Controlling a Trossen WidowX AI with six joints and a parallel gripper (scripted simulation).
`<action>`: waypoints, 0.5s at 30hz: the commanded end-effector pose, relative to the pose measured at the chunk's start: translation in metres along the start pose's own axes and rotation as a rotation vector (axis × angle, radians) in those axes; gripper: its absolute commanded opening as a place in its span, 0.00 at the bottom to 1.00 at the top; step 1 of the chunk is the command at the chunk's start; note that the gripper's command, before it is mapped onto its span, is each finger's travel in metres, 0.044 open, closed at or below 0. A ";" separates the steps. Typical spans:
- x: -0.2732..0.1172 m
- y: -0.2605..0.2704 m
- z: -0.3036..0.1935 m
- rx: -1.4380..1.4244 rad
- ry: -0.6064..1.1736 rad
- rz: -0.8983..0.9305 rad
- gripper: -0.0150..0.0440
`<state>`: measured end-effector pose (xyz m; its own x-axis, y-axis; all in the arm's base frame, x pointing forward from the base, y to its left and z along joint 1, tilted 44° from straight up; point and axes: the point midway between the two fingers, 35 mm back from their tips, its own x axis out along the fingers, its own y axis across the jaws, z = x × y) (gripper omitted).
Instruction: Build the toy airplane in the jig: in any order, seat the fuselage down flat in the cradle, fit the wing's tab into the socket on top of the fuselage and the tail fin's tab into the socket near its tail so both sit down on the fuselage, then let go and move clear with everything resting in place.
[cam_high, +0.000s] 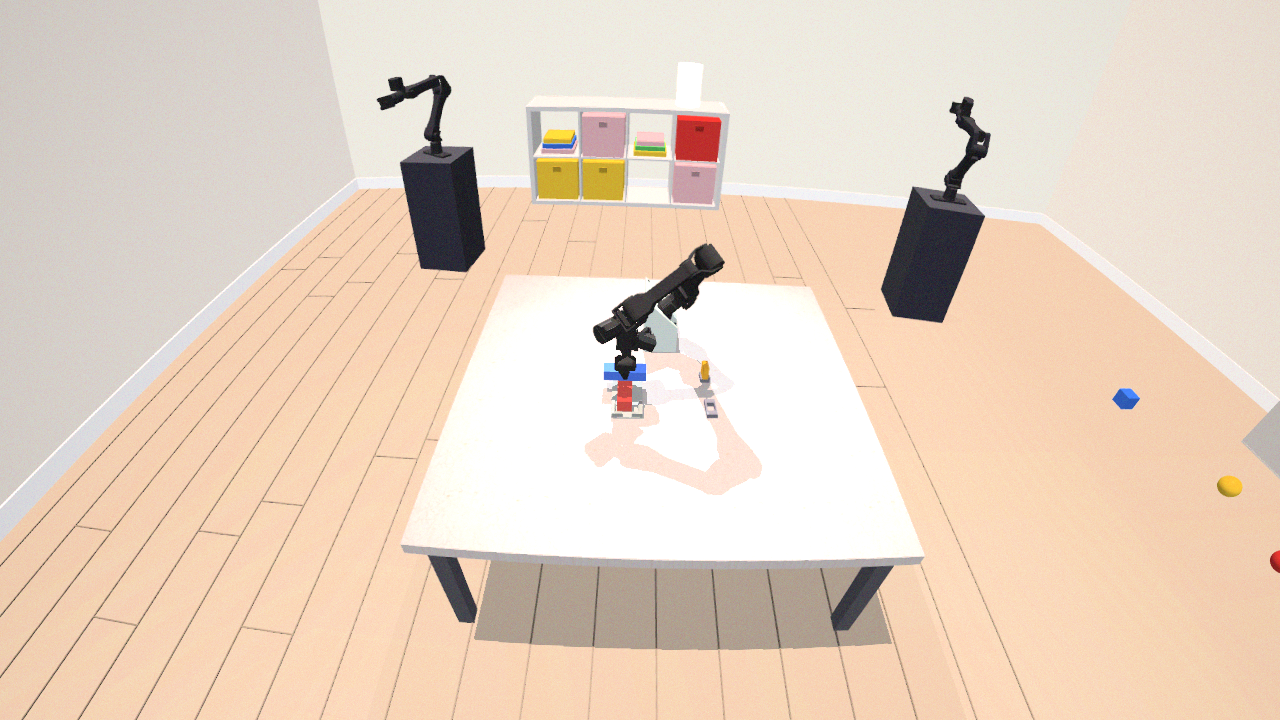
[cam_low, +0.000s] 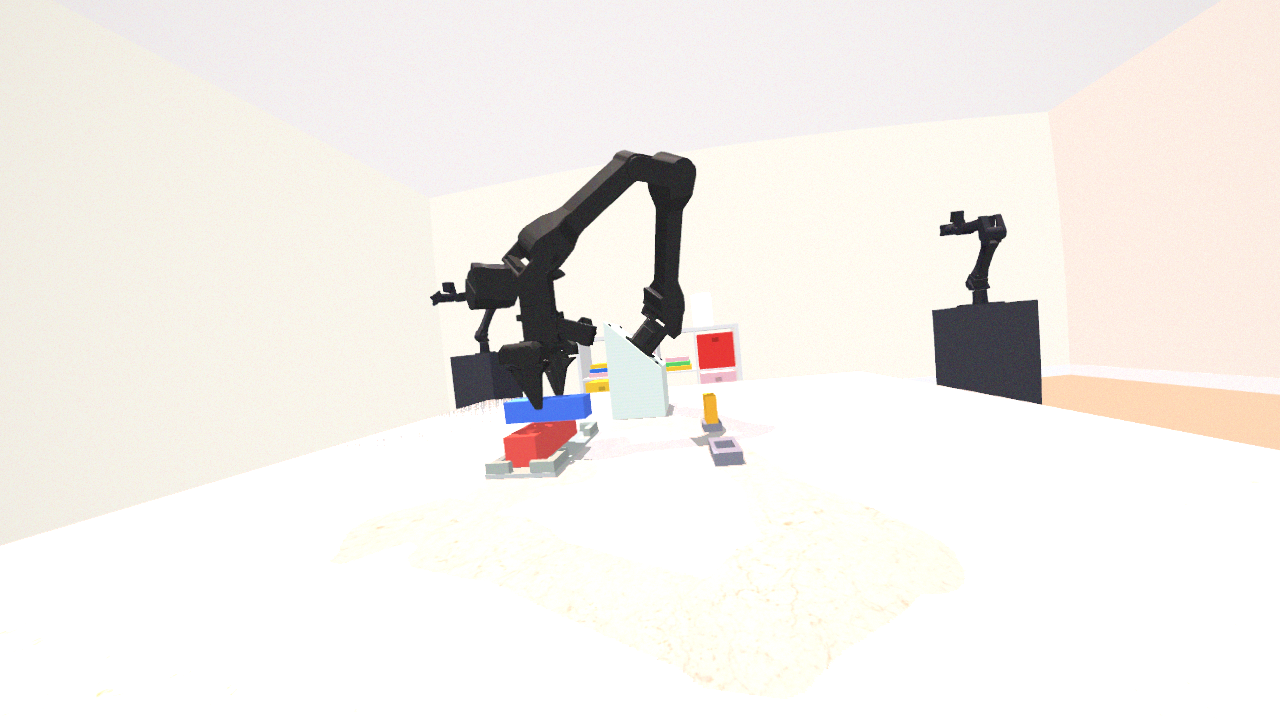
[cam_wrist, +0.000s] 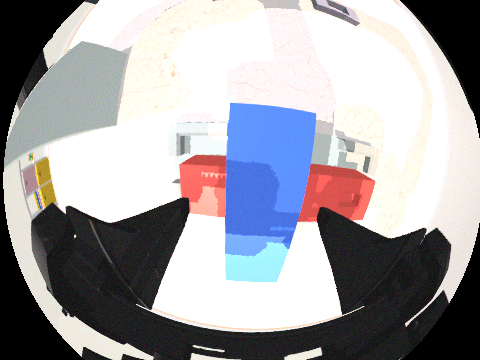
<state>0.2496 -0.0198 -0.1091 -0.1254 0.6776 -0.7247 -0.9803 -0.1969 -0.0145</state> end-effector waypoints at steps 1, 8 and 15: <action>-0.054 -0.004 -0.004 -0.005 0.017 -0.013 1.00; -0.081 -0.004 -0.004 -0.005 0.016 -0.012 1.00; -0.080 -0.004 -0.004 0.323 0.015 -0.014 1.00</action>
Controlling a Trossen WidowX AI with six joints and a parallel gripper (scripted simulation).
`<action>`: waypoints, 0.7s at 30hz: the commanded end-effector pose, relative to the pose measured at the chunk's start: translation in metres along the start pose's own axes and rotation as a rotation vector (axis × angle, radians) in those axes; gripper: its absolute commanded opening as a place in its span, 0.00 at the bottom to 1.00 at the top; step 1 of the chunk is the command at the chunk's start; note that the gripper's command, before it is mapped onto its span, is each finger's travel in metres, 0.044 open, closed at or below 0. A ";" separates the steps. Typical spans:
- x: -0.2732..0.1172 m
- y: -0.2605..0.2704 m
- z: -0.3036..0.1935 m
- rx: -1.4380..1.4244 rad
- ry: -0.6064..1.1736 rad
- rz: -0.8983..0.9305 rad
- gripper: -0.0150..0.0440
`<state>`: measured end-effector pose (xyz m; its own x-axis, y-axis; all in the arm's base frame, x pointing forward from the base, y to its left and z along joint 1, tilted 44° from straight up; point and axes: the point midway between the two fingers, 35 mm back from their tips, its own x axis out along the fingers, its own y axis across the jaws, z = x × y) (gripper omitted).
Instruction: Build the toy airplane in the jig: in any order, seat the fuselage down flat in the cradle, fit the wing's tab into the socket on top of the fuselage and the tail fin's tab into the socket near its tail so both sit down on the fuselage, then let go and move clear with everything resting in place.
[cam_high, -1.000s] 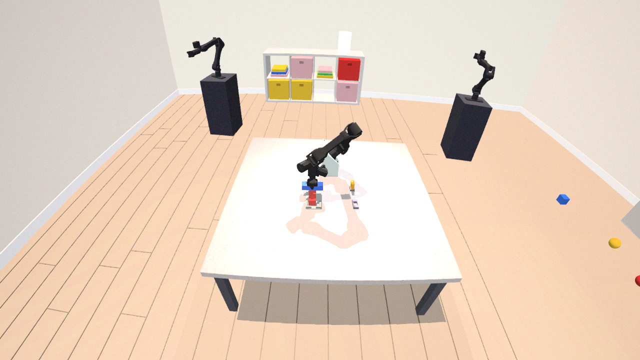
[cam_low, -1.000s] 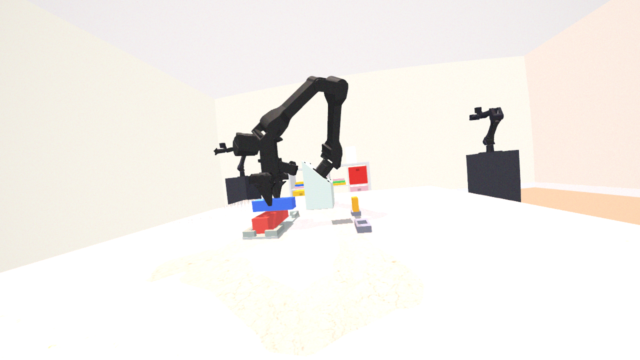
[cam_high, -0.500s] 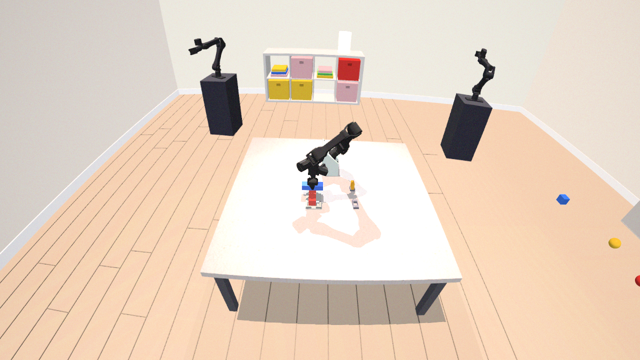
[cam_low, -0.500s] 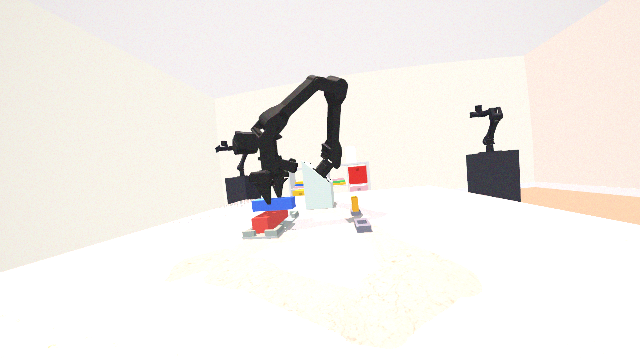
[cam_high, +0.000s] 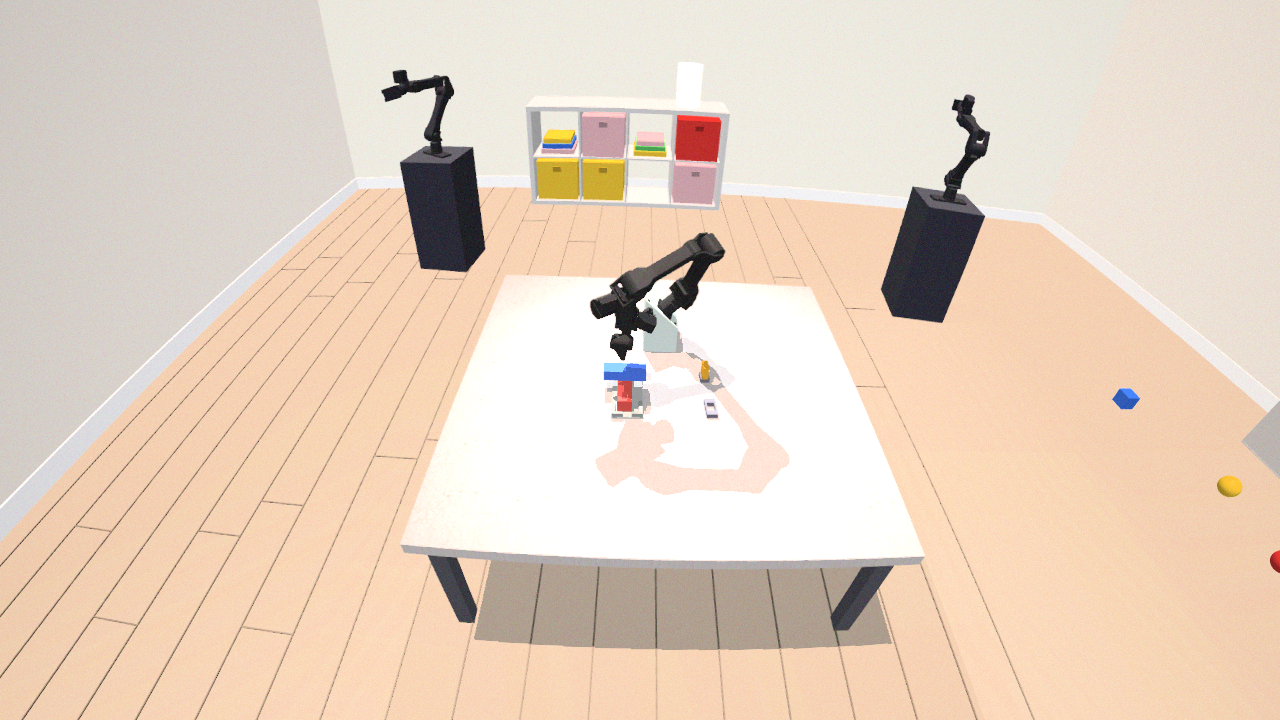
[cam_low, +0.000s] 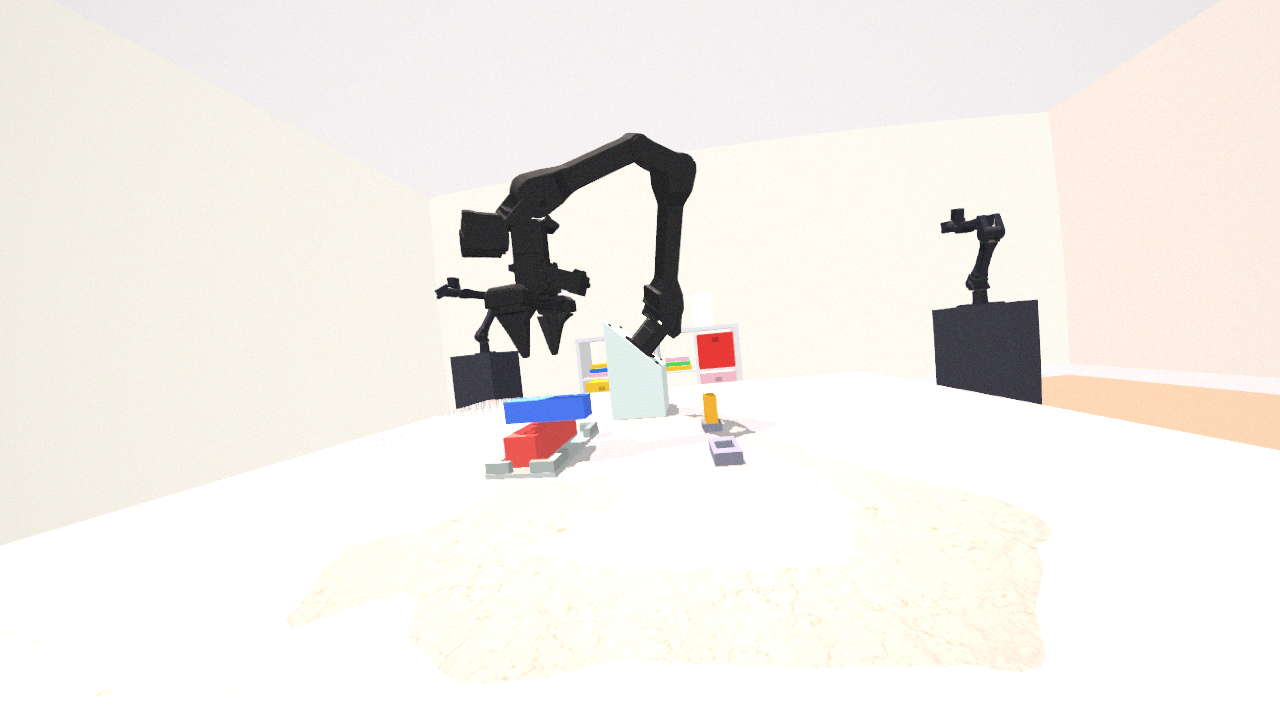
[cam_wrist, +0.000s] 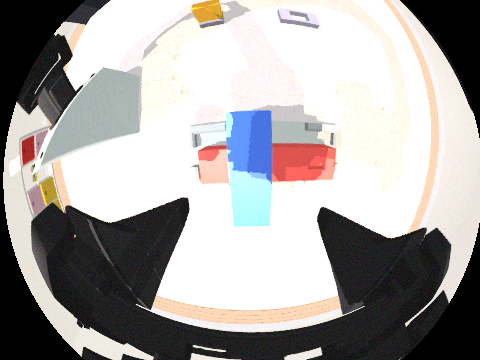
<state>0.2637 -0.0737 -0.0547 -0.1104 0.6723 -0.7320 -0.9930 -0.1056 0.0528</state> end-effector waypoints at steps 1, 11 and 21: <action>-0.002 -0.001 -0.001 0.304 0.006 0.001 1.00; 0.001 -0.002 -0.001 1.259 0.005 -0.002 1.00; 0.001 -0.002 -0.001 1.396 0.005 -0.003 1.00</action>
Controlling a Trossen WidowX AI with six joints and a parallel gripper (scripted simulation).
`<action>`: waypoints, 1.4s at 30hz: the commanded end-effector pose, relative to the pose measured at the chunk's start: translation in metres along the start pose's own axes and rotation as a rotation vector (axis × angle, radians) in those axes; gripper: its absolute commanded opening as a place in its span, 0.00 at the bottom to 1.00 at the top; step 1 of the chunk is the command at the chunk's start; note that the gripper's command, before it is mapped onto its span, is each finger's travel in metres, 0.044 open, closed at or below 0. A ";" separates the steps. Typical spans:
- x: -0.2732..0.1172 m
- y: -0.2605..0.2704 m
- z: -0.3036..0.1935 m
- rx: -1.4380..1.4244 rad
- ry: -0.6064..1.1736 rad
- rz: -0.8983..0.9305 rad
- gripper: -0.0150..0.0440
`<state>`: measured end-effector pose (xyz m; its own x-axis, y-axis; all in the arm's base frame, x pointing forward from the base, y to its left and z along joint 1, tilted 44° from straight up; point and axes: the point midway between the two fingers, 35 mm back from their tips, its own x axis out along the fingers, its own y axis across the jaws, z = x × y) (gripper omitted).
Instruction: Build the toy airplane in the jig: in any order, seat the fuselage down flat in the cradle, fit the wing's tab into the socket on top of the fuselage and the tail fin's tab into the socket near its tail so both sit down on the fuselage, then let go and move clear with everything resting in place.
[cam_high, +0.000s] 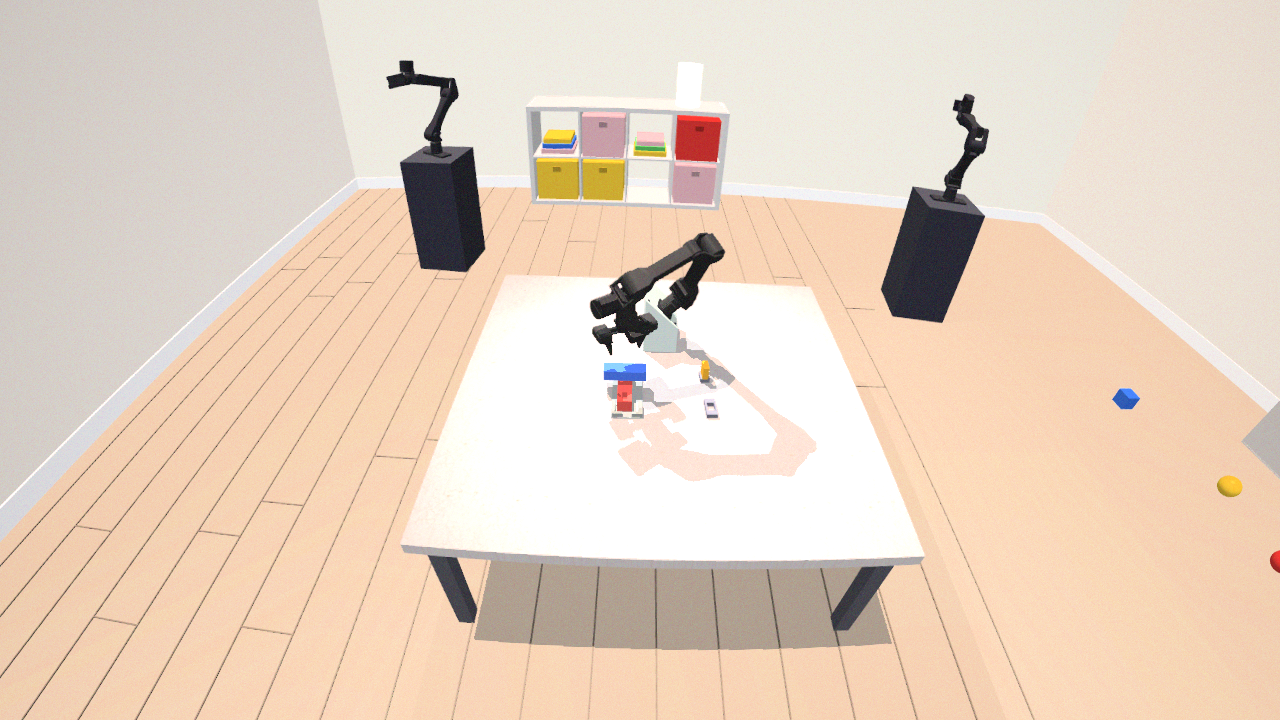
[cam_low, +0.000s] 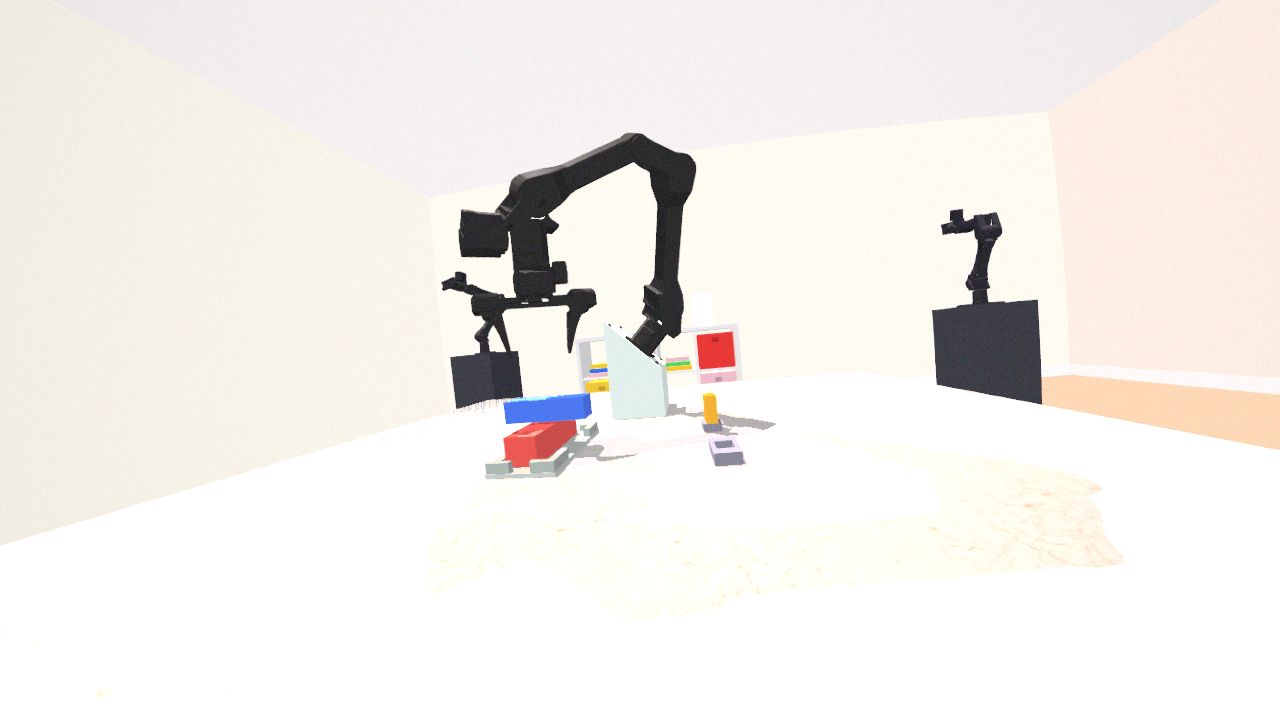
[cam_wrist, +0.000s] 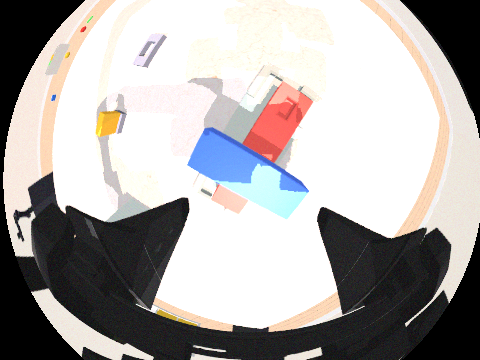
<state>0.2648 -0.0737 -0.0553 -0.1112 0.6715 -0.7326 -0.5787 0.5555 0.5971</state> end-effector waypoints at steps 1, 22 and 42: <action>0.001 -0.001 0.000 0.405 0.002 -0.004 1.00; -0.012 0.087 0.058 0.414 0.006 -0.028 1.00; 0.001 0.258 0.067 0.409 0.002 0.013 1.00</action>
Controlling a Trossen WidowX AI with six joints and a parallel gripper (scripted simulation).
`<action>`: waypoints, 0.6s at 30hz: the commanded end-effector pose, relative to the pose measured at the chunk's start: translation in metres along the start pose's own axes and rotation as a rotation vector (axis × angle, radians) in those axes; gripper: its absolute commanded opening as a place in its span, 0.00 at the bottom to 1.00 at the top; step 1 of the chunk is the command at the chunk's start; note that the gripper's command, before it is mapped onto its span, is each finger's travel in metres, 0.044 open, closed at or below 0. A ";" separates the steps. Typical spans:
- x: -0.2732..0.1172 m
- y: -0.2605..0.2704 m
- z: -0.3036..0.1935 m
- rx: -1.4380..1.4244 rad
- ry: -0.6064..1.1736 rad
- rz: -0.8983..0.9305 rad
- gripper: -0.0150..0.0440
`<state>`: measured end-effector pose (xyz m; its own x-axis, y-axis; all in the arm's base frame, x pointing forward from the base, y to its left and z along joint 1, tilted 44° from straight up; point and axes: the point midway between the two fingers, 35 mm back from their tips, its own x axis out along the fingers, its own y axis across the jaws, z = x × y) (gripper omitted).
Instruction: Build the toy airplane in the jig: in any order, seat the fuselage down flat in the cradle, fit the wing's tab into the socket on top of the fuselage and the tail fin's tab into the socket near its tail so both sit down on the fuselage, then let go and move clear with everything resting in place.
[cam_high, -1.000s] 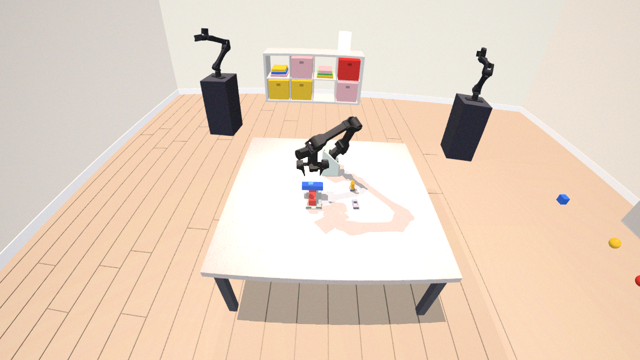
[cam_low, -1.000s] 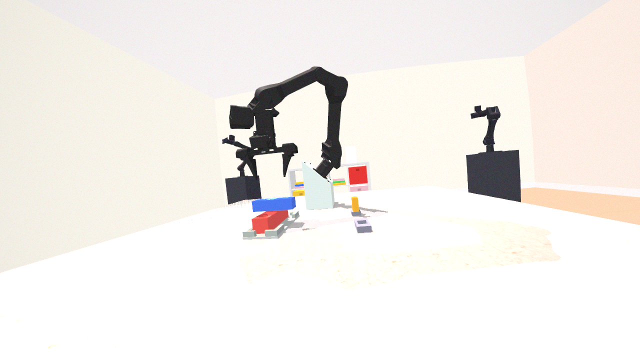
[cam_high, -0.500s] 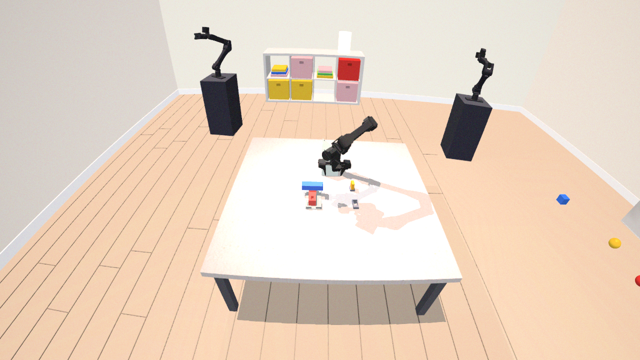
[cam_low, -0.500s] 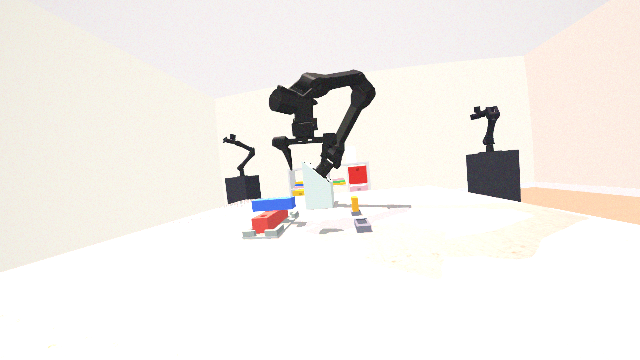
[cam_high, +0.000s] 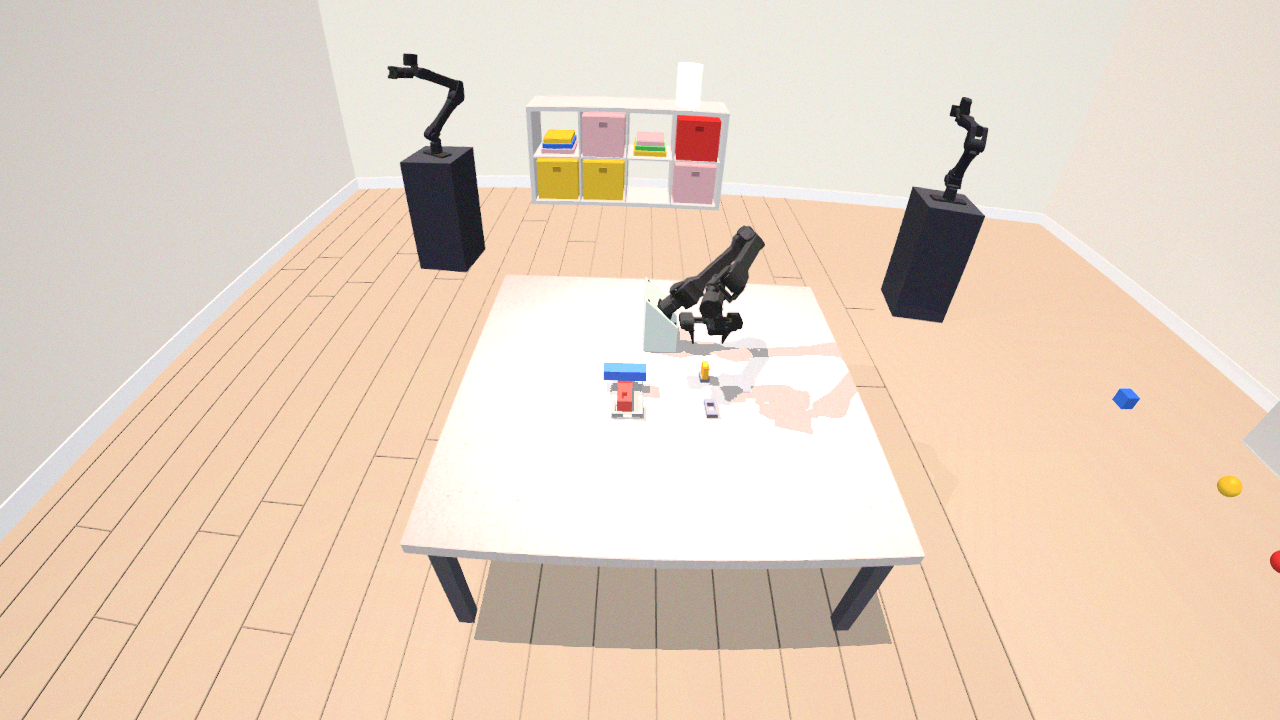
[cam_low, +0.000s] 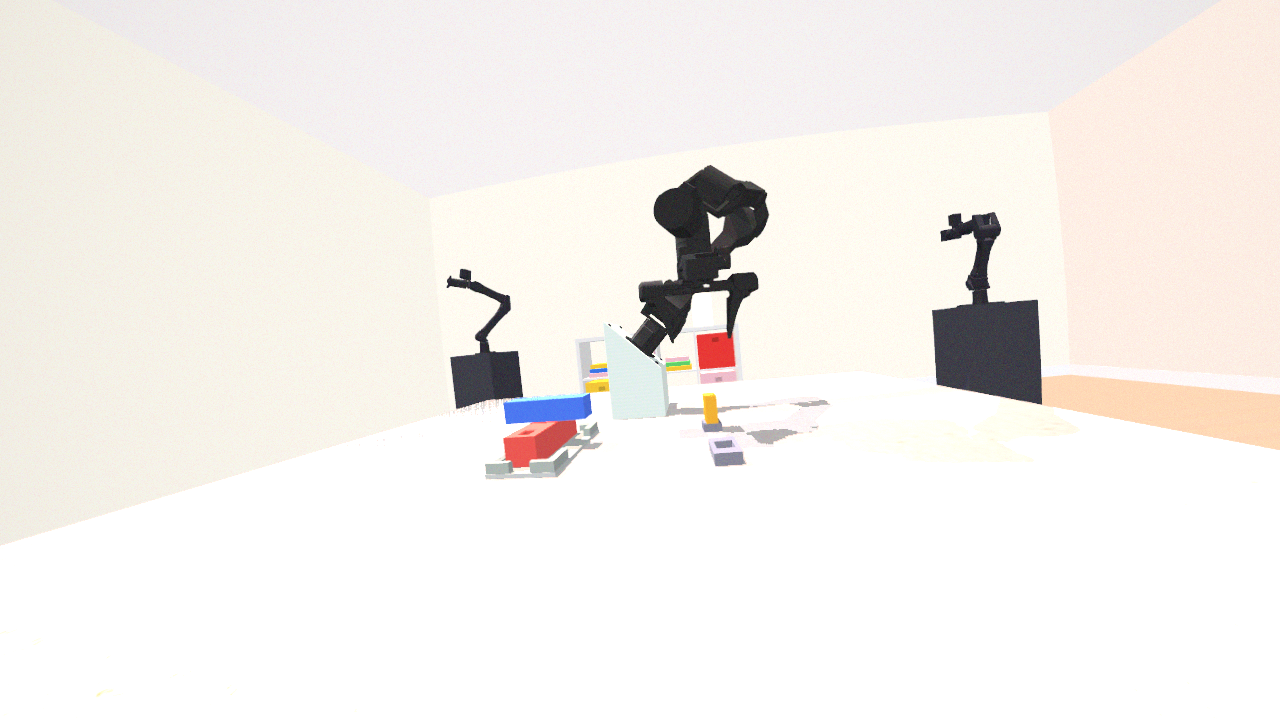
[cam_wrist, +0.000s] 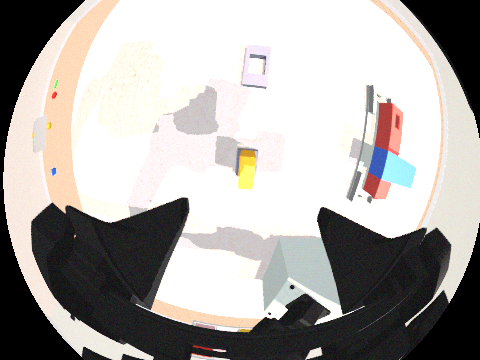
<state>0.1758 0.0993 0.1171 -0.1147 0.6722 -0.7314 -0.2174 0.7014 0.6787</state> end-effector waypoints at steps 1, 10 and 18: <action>0.001 0.006 -0.005 0.009 0.001 0.010 1.00; 0.058 0.007 -0.005 0.008 0.000 0.013 1.00; 0.073 0.007 -0.005 0.008 0.000 0.014 1.00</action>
<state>0.1640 0.1444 0.0761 -0.1119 0.6781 -0.7264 -0.2139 0.6974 0.6840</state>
